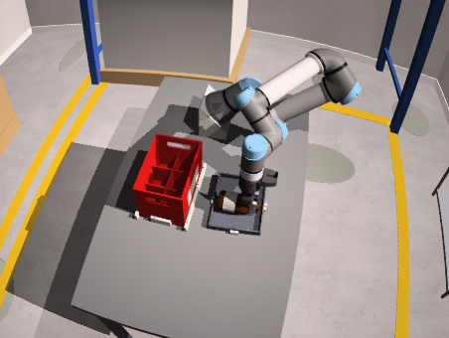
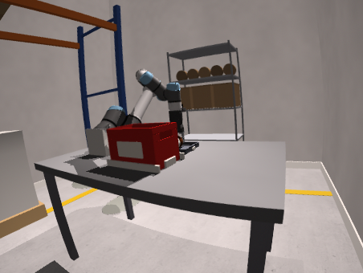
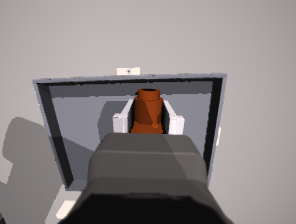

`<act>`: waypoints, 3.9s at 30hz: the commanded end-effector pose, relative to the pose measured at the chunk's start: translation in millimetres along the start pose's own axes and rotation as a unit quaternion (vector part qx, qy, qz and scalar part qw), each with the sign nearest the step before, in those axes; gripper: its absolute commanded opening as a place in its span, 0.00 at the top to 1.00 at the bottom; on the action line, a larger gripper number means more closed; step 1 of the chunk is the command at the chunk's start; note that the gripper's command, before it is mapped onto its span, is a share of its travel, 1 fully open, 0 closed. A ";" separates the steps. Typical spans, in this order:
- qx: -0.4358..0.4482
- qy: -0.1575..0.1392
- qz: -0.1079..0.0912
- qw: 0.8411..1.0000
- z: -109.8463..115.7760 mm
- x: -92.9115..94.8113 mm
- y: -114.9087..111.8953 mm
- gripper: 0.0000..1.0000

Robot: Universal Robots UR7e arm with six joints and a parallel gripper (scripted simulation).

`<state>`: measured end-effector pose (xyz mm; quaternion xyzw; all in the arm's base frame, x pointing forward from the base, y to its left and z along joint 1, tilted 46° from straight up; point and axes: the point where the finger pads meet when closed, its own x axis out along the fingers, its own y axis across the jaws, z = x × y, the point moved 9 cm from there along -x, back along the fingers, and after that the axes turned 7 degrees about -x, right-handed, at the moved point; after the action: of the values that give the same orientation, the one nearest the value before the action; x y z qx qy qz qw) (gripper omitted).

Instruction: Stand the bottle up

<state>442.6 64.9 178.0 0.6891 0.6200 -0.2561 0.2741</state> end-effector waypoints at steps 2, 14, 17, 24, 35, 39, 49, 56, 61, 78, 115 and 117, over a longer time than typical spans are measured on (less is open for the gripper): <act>0.001 0.001 -0.001 1.000 0.3 1.6 -0.7 1.00; 0.001 0.001 -0.001 1.000 0.3 1.6 -0.7 1.00; 0.001 0.001 -0.001 1.000 0.3 1.6 -0.7 1.00; 0.001 0.001 -0.001 1.000 0.3 1.6 -0.7 1.00; 0.001 0.001 -0.001 1.000 0.3 1.6 -0.7 1.00; 0.001 0.001 -0.001 1.000 0.3 1.6 -0.7 1.00; 0.001 0.001 -0.001 1.000 0.3 1.6 -0.7 1.00; 0.001 0.001 -0.001 1.000 0.3 1.6 -0.7 1.00; 0.001 0.001 -0.001 1.000 0.3 1.6 -0.7 1.00; 0.000 0.000 0.000 1.000 0.3 -1.7 0.2 1.00; -0.001 -0.001 0.001 1.000 0.1 -25.6 0.9 1.00; -0.001 -0.001 0.001 1.000 0.1 -28.1 0.9 1.00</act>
<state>438.8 52.0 188.6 0.6877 0.6229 -0.2581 0.2692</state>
